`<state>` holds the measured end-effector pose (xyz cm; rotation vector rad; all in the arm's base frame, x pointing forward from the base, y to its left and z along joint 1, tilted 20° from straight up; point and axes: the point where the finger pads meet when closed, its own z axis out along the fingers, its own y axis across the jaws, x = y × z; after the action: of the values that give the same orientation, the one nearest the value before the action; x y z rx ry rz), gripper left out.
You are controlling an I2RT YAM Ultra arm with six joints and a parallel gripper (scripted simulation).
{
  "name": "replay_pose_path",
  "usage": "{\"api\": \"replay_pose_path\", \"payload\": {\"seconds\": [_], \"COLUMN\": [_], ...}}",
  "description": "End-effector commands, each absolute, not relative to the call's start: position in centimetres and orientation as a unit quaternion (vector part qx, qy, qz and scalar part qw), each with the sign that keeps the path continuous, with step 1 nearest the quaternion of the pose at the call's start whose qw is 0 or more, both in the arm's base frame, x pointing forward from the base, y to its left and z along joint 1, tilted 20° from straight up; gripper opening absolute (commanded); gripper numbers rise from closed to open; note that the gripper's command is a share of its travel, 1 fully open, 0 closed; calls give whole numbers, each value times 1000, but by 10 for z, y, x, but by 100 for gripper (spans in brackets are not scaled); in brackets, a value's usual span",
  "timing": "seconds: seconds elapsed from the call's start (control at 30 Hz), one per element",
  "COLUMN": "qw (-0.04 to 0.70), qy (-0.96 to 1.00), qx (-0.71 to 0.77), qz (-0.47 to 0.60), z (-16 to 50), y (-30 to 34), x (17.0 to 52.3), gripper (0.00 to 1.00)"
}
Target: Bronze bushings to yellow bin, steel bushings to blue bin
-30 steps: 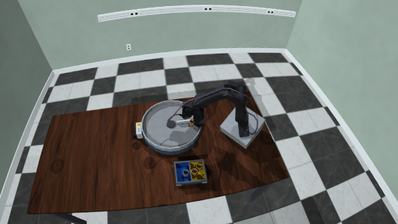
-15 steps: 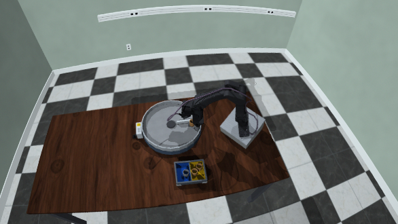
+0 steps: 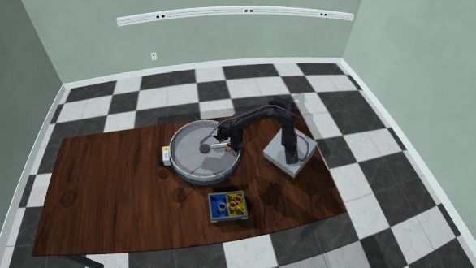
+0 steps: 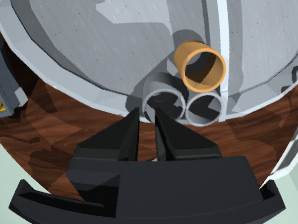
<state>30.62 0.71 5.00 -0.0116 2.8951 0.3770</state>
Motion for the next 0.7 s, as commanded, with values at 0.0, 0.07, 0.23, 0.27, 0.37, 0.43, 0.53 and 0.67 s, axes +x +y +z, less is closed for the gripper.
{"api": "replay_pose_path", "payload": {"seconds": [0.0, 0.07, 0.23, 0.27, 0.37, 0.43, 0.53, 0.67], "qw": [140, 140, 129, 129, 147, 147, 147, 147], "qy": [982, 982, 984, 984, 982, 982, 982, 982], "qx": [1, 1, 3, 2, -1, -1, -1, -1], "qz": [124, 124, 126, 126, 123, 123, 123, 123], "z": [62, 62, 55, 55, 66, 66, 66, 66], "y": [1, 1, 2, 2, 2, 2, 2, 2], "x": [321, 321, 320, 321, 323, 323, 323, 323], "gripper": [14, 14, 14, 14, 14, 14, 14, 14]}}
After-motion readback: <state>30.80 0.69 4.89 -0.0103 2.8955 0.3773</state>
